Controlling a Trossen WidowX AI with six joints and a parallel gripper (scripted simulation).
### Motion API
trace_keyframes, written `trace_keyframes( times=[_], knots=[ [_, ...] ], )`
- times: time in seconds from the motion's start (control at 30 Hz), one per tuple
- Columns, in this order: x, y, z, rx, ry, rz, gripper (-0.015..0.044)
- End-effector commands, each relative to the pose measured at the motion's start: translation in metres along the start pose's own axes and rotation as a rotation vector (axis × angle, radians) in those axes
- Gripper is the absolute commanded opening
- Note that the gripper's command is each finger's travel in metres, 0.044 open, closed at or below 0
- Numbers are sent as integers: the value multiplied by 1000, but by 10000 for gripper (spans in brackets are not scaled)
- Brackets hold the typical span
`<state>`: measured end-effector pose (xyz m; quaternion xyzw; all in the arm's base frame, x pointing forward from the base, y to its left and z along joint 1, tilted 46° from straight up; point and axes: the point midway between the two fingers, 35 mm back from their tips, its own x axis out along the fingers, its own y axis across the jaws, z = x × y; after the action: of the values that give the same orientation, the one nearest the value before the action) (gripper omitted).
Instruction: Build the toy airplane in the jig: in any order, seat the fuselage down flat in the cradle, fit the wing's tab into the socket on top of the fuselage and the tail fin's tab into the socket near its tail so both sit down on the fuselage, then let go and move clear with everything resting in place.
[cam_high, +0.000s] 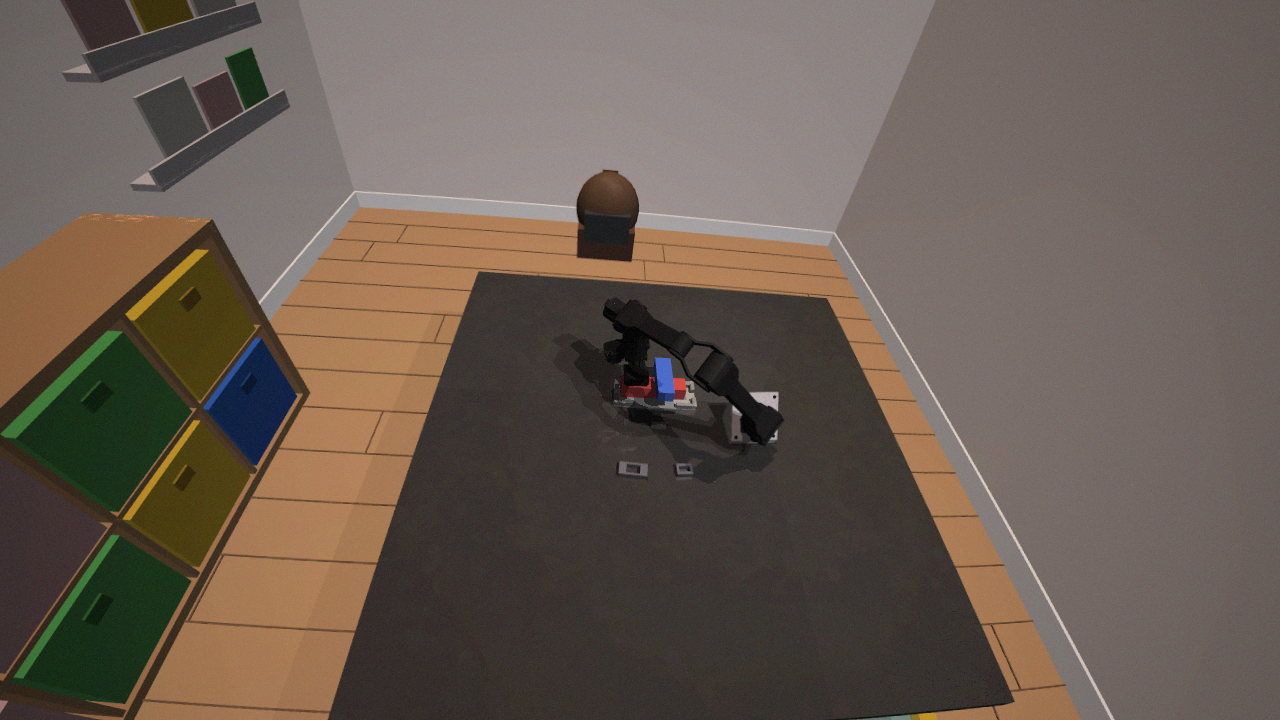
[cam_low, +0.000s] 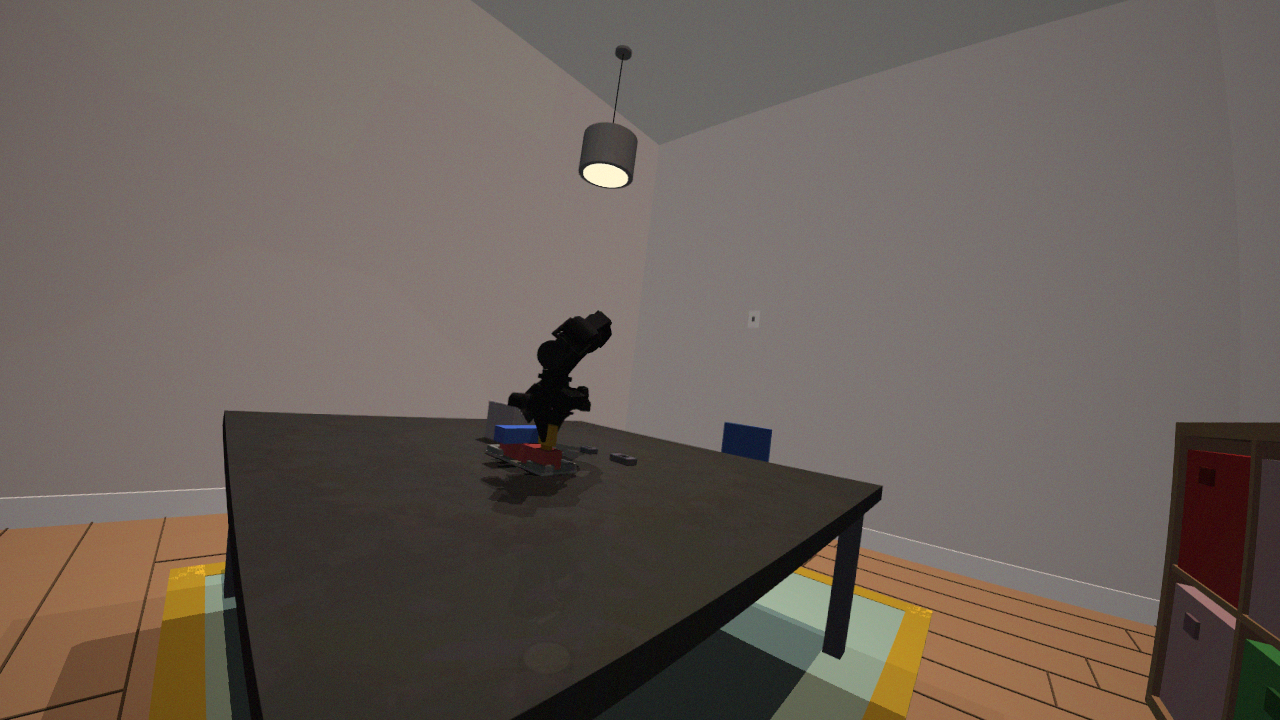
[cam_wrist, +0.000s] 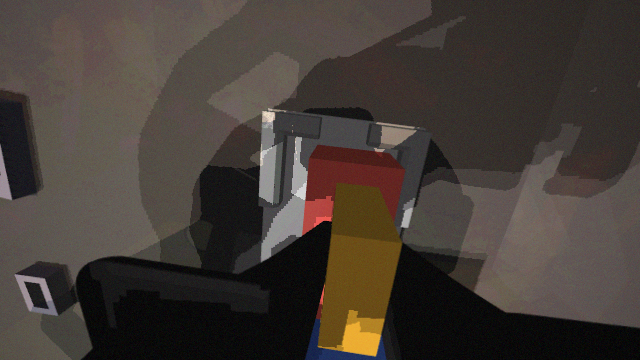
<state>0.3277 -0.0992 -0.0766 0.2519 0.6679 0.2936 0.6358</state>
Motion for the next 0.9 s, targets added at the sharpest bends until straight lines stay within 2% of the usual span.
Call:
trace_keyframes(
  times=[0.0, 0.1, 0.3, 0.37, 0.47, 0.8, 0.87],
  knots=[
    [1, -1, 0, 3, -1, 0, 66],
    [1, -1, 0, 0, 0, 0, 78],
    [1, -1, 0, 0, 0, 0, 38],
    [1, -1, 0, 0, 0, 0, 0],
    [1, -1, 0, 0, 0, 0, 0],
    [1, -1, 0, 0, 0, 0, 260],
    [1, -1, 0, 0, 0, 0, 260]
  ],
)
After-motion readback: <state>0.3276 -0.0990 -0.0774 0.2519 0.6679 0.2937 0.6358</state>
